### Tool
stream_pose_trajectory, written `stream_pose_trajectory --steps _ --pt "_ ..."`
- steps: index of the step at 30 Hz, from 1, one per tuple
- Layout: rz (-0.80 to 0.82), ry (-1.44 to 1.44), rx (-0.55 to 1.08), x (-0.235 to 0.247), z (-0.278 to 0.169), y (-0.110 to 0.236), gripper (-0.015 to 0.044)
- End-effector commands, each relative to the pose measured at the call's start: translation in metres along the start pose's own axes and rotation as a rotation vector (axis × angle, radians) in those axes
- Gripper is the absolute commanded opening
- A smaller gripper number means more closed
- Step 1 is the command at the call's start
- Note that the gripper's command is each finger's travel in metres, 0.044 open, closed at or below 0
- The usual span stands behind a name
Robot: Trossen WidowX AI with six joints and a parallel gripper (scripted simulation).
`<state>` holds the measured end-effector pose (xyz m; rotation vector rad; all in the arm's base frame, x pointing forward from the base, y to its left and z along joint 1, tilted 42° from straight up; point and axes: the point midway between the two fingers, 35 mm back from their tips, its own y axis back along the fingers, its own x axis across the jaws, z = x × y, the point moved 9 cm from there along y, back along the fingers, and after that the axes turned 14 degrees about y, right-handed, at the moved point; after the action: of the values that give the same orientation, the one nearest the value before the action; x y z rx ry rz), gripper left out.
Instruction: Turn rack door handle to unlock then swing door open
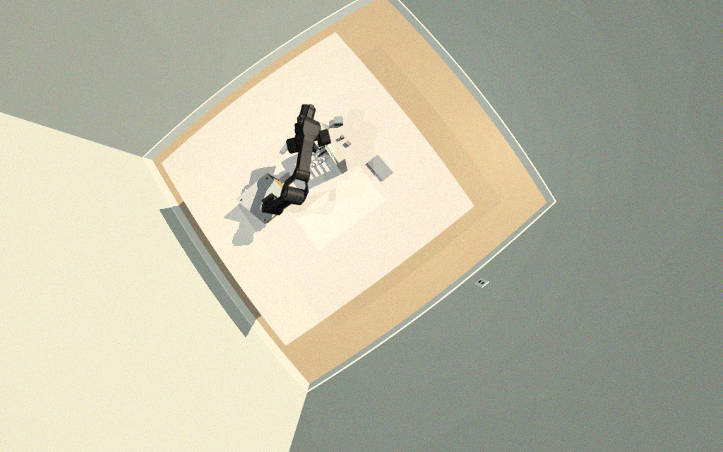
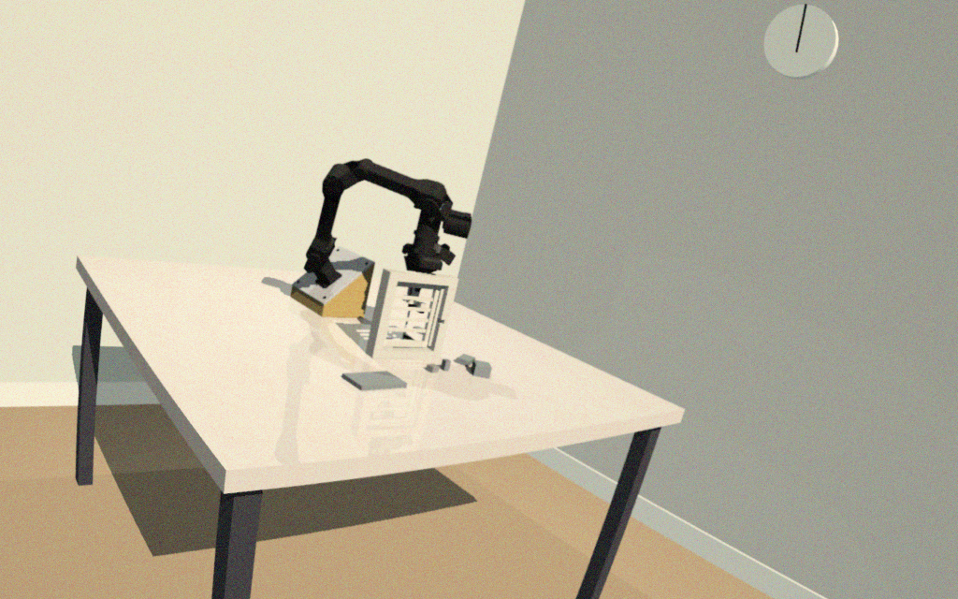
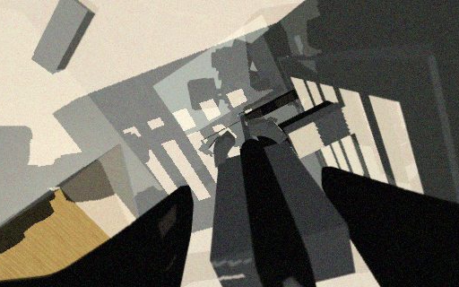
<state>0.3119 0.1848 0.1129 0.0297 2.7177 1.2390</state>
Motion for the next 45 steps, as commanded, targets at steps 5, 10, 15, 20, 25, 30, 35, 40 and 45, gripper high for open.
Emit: stream_pose_trajectory --steps 5,10,15,20,25,30,35,40,45 --pt "-0.004 -0.371 0.002 -0.0019 -0.0011 -0.0011 0.0298" --pt "-0.004 -0.619 0.001 -0.0019 -0.0011 -0.0012 0.0298" --pt "-0.005 -0.867 0.001 -0.0019 -0.0011 -0.0012 0.0298" --pt "-0.005 -1.115 0.0 -0.0019 -0.0011 -0.0012 0.0298" --pt "-0.005 -1.362 0.0 -0.002 -0.0011 -0.0012 0.0298" --pt "-0.005 -1.61 -0.001 -0.002 -0.0012 -0.0012 0.0298" --pt "-0.005 -1.858 -0.001 -0.002 -0.0012 -0.0012 0.0298" --pt "-0.005 -2.106 -0.002 -0.002 -0.0012 -0.0012 0.0298" --pt "-0.005 -2.353 -0.003 -0.002 -0.0012 -0.0013 0.0298"
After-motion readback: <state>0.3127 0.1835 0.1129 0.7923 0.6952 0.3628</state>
